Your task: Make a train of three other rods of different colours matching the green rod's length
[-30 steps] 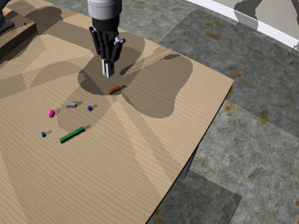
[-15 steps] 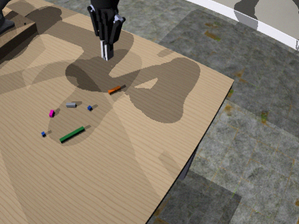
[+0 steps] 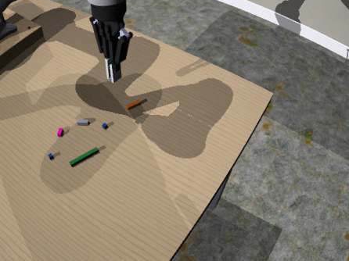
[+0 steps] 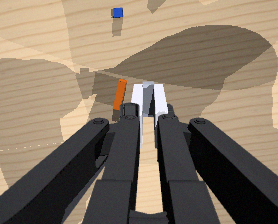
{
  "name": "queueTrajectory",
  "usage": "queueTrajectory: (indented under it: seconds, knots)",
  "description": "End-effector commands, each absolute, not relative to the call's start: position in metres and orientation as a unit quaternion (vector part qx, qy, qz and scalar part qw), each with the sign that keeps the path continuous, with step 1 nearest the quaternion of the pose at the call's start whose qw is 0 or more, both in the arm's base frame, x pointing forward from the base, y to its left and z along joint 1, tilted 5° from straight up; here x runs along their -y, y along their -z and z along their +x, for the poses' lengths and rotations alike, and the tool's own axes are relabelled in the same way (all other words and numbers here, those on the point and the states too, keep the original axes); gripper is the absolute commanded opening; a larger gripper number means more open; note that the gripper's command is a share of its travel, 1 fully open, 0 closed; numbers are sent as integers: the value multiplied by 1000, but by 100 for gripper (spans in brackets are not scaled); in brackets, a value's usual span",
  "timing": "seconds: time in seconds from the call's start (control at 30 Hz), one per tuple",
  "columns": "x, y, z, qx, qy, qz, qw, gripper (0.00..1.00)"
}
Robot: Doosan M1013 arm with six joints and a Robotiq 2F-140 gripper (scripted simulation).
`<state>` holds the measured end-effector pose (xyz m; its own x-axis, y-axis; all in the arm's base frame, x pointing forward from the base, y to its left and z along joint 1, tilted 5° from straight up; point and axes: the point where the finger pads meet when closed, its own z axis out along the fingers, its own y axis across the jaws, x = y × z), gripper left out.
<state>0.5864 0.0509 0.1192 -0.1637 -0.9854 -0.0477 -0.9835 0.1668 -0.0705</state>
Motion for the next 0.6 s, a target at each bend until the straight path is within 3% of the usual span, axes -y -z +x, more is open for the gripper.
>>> queueTrajectory:
  seconds: [0.0, 0.57]
  knots:
    - [-9, -118, 589, -776, 10, -629, 41, 3]
    - [160, -110, 562, -831, 6, -554, 43, 3]
